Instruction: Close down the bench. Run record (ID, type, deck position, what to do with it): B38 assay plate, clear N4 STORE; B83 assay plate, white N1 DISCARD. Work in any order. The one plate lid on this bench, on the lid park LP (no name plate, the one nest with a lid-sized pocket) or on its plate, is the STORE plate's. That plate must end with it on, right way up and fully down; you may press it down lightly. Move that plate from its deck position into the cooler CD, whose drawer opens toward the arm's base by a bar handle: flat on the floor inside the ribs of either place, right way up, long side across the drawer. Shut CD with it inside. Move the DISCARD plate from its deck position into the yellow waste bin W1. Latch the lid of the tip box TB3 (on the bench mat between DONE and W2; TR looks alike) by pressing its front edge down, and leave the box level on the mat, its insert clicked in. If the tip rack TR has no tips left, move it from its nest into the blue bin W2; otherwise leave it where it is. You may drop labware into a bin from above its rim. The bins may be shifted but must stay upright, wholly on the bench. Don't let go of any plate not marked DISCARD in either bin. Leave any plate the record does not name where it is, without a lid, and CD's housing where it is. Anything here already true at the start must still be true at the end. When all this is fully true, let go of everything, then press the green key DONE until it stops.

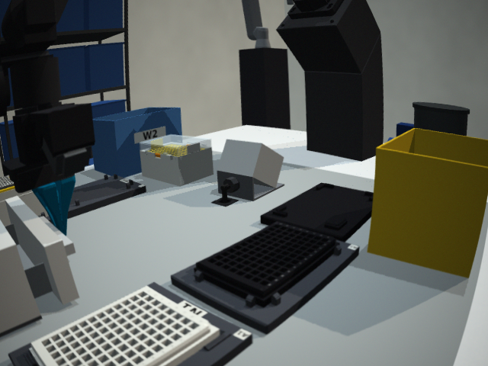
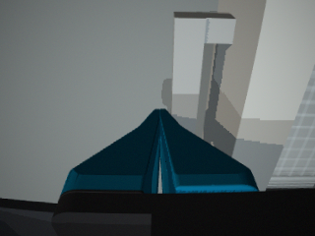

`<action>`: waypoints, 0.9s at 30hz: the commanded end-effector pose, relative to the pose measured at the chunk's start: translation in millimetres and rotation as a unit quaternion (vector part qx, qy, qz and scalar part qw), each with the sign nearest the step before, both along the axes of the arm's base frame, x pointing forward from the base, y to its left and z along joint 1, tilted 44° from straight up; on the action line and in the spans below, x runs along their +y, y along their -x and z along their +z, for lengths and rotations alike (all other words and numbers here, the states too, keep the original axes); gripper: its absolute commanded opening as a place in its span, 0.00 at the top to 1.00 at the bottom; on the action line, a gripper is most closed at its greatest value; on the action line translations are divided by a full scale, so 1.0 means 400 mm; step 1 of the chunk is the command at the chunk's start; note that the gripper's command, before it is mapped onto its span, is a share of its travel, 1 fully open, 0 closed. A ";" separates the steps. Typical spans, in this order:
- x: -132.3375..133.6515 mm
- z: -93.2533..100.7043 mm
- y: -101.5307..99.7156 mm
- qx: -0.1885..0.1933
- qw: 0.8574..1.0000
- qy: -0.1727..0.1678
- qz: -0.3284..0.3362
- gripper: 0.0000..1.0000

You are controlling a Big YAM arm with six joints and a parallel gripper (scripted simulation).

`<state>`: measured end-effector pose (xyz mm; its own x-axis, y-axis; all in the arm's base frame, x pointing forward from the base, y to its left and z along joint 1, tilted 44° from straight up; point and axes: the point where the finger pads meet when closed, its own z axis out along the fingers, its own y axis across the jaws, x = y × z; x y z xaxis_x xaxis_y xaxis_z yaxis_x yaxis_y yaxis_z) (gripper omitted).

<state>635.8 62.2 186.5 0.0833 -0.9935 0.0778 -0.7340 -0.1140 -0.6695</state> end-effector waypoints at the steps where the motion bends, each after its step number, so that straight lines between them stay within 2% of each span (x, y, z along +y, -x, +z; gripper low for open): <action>1: 0.027 0.060 -0.059 -0.026 1.000 -0.006 0.002 1.00; 20: 0.033 0.105 -0.102 -0.032 0.999 -0.007 0.002 1.00; 27: 0.033 0.105 -0.102 -0.032 0.999 -0.007 0.002 1.00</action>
<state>655.0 65.1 204.4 0.0830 -0.9935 0.0774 -0.7320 -0.1135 -0.6717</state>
